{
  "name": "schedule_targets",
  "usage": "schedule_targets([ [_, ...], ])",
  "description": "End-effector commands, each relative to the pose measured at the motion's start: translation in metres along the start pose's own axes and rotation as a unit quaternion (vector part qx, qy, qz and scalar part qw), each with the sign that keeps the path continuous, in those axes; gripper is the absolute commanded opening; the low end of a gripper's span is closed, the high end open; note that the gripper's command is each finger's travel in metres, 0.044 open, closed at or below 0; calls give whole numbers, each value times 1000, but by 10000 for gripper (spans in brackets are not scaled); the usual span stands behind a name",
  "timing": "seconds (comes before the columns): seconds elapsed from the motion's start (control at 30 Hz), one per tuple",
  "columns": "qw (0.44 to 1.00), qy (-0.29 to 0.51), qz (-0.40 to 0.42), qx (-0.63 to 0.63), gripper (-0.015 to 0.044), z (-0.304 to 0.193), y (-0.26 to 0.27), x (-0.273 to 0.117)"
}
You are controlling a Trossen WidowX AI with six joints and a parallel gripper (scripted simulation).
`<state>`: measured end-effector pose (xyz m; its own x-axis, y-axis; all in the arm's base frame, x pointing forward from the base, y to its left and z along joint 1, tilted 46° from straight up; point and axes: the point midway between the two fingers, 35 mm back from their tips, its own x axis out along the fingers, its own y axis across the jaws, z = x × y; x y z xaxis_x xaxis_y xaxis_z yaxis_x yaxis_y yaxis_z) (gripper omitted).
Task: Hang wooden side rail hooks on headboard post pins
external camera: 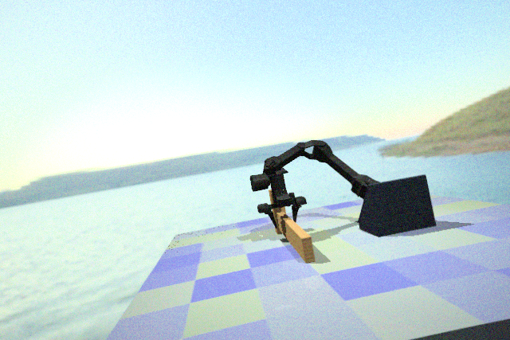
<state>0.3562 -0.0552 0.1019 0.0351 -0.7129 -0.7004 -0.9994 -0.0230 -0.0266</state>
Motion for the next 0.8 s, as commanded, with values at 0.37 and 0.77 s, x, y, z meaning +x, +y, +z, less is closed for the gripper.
schedule_targets([
  [0.37, 1000, 0, -6, 3, 440, 16, -1, -33],
  [0.77, 1000, 1, -6, -2, 440, 29, -1, -33],
])
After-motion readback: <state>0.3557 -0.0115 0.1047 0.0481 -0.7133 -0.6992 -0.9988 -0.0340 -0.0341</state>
